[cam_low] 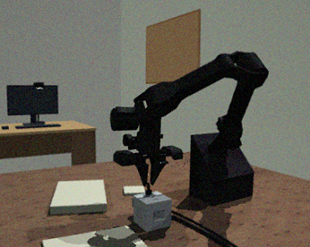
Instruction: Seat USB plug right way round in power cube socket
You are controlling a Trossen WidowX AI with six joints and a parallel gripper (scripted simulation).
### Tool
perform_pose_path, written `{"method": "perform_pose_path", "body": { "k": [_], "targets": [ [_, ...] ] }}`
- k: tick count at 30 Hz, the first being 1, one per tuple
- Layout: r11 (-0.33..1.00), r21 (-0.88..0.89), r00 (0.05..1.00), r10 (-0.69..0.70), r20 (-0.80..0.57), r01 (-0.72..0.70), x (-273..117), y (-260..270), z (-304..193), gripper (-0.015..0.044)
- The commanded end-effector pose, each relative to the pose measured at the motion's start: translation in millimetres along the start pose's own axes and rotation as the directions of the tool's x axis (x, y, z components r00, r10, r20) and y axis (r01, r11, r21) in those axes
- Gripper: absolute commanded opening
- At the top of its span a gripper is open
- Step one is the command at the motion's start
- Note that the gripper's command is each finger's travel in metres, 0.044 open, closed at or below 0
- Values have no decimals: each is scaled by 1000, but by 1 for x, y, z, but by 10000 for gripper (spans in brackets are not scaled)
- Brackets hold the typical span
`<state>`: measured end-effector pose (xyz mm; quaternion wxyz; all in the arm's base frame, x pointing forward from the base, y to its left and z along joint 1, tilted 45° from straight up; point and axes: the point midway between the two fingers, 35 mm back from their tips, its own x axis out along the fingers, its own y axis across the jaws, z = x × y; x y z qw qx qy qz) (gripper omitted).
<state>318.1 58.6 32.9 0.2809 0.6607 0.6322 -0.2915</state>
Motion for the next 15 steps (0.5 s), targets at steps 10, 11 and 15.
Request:
{"method": "perform_pose_path", "body": {
  "k": [10,11,15],
  "targets": [
    [1000,0,1000,0,0,0,-6,0,0,95],
    [1000,0,1000,0,0,0,-7,0,0,95],
    [1000,0,1000,0,1,0,-11,0,1,95]
  ]
}}
